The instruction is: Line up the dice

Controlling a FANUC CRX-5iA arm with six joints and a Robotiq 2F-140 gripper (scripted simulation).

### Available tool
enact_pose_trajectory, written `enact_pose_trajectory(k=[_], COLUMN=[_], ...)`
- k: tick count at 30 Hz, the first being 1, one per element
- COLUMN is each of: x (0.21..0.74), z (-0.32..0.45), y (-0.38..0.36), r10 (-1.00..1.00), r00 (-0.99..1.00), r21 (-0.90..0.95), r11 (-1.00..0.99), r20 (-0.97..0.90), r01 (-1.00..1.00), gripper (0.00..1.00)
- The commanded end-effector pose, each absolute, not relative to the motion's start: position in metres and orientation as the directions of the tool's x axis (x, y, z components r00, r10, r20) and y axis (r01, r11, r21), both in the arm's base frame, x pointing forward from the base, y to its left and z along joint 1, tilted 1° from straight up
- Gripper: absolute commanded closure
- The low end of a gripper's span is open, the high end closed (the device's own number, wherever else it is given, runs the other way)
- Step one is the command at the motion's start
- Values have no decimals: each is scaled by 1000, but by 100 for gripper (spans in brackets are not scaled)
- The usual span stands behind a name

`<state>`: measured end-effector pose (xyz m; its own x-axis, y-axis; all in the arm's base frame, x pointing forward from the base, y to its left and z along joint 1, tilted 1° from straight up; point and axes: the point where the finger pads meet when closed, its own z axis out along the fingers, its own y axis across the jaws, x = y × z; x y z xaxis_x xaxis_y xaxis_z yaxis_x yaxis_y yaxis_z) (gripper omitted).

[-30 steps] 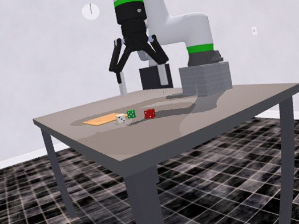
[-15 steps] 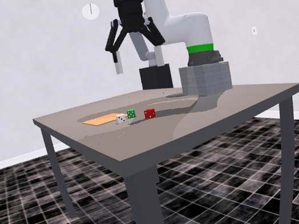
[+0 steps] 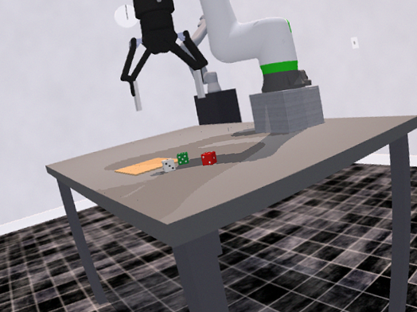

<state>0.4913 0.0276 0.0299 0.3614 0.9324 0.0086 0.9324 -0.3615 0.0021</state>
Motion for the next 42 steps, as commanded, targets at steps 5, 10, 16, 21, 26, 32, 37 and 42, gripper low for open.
enact_pose_trajectory(k=[5, 10, 16, 21, 26, 32, 37, 42], x=[509, 509, 509, 509, 509, 509, 509, 509], z=[26, 26, 26, 26, 24, 21, 20, 17], y=[-3, -3, -3, -3, -3, -3, -3, -3], r10=[892, 892, 890, 877, 801, 616, 543, 324], r00=[452, 452, 456, 481, 599, 787, 839, 946], r21=[-2, -2, -2, -2, -3, -6, -6, -8], r11=[-452, -452, -456, -481, -599, -787, -839, -946], r20=[9, 9, 9, 9, 8, 7, 6, 5], r01=[892, 892, 890, 877, 801, 616, 543, 324], gripper=[0, 0, 0, 0, 0, 0, 0, 0])
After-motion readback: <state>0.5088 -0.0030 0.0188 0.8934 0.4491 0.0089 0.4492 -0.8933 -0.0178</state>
